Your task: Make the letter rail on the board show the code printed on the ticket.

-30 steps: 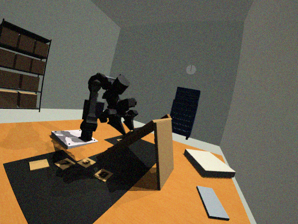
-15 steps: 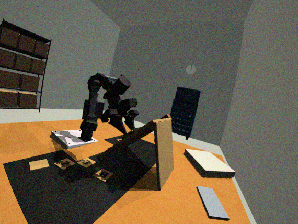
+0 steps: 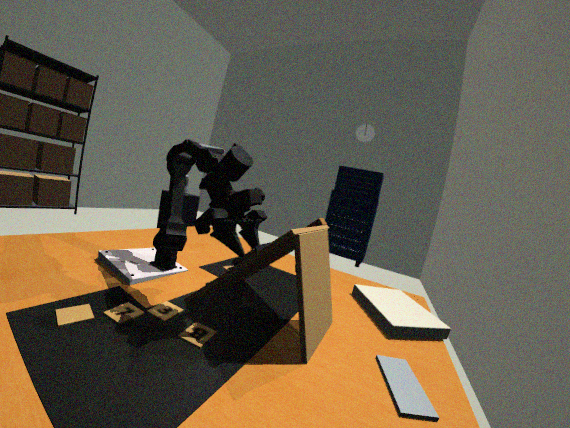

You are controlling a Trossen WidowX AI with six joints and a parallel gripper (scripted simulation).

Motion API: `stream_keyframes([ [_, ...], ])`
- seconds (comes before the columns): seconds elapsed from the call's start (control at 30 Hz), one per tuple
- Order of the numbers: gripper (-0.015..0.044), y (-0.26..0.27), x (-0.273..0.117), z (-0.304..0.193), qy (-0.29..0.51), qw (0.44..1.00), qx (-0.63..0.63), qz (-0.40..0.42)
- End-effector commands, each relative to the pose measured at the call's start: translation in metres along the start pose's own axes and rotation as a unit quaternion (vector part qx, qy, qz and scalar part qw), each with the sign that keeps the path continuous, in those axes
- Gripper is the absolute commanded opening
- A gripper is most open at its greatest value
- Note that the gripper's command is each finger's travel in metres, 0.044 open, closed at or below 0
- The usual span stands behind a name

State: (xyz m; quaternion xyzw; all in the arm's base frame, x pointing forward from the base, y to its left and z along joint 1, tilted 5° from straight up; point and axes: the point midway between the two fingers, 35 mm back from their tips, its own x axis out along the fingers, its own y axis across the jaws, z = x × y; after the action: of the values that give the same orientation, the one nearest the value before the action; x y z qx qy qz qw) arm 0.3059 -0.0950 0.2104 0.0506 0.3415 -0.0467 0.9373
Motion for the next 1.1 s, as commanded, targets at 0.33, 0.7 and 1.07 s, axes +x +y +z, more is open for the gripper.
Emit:
stream_keyframes([
  [0.33,0.0,0.007,0.0,0.0,0.0,1.0,0.002,-0.002],
  [0.7,0.0,0.013,0.0,0.0,0.0,1.0,0.002,-0.002],
  [1.07,0.0,0.018,0.0,0.0,0.0,1.0,0.002,-0.002],
])
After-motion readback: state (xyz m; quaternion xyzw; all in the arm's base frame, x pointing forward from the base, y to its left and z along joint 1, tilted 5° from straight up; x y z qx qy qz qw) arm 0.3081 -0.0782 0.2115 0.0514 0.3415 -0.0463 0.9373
